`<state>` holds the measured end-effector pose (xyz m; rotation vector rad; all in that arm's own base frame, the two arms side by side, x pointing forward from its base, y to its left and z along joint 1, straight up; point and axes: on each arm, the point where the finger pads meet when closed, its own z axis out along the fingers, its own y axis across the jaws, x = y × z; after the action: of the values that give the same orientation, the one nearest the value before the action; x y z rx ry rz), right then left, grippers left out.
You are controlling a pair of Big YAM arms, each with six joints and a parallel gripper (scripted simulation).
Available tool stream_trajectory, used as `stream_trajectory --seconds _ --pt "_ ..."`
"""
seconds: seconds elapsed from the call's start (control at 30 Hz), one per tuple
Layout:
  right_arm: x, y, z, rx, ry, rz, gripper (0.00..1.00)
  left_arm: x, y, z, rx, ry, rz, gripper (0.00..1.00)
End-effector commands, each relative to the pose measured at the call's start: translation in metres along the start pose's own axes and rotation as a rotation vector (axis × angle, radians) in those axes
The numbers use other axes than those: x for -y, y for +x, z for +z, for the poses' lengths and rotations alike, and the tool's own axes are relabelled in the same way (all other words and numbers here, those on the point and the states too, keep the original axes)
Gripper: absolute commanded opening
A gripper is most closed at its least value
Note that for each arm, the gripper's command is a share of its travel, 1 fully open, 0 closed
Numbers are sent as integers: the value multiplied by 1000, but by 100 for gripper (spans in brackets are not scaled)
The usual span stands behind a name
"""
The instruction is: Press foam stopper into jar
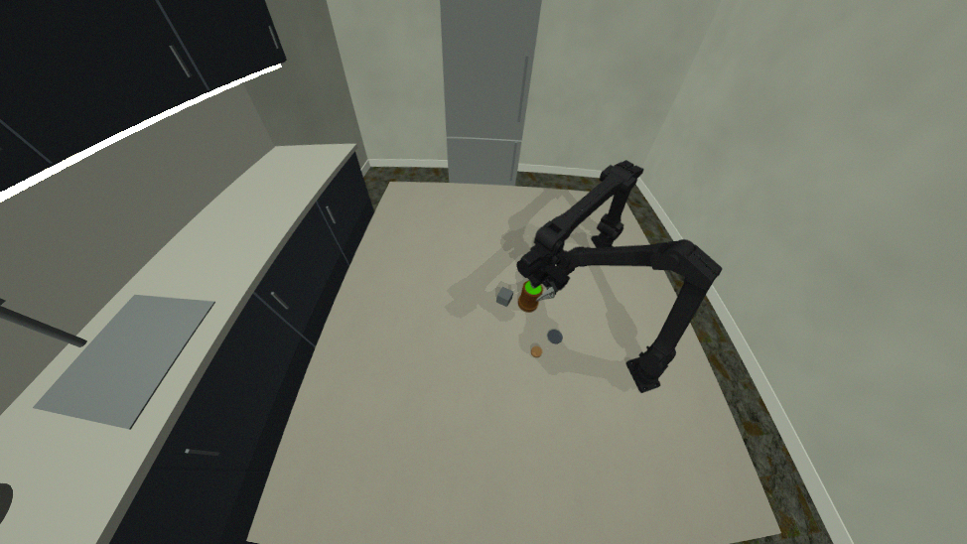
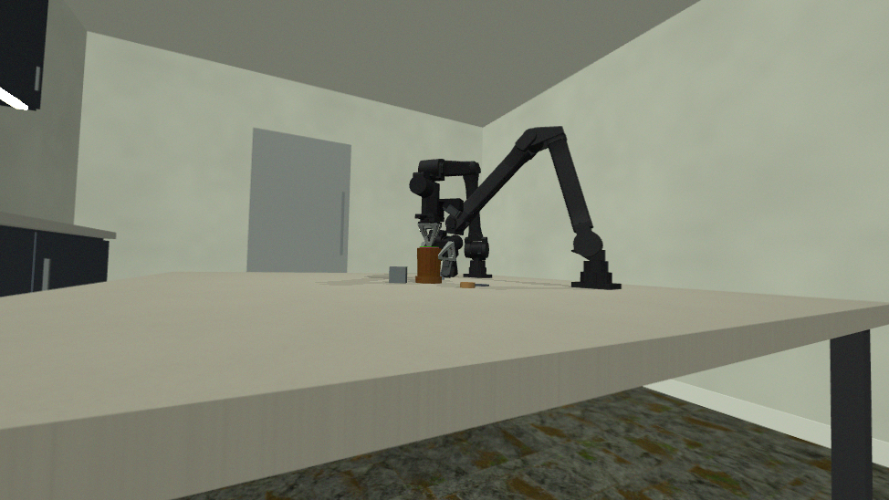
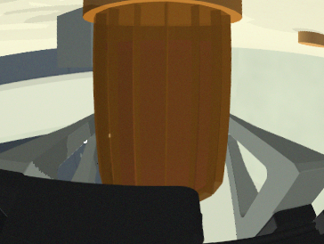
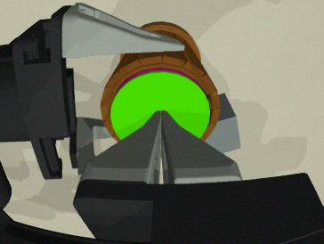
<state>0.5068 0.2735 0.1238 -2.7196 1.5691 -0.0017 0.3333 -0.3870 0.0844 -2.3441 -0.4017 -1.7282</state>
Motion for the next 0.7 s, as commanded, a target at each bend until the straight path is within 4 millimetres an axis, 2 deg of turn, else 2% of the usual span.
stream_trajectory --seconds 0.0,0.5,0.53,0.57,0.67 --pt "-1 8 11 -2 -7 12 0 -2 12 -6 -8 -16 -48 64" --pt "-2 8 18 -2 -15 12 0 -2 12 -6 -8 -16 -48 64" --pt "6 4 5 -2 3 5 0 -2 12 -6 -8 -16 -48 64" --pt "-2 8 15 -1 -21 12 0 -2 12 -6 -8 -16 -48 64" --pt "-2 8 21 -2 -17 12 0 -2 12 -6 -8 -16 -48 64"
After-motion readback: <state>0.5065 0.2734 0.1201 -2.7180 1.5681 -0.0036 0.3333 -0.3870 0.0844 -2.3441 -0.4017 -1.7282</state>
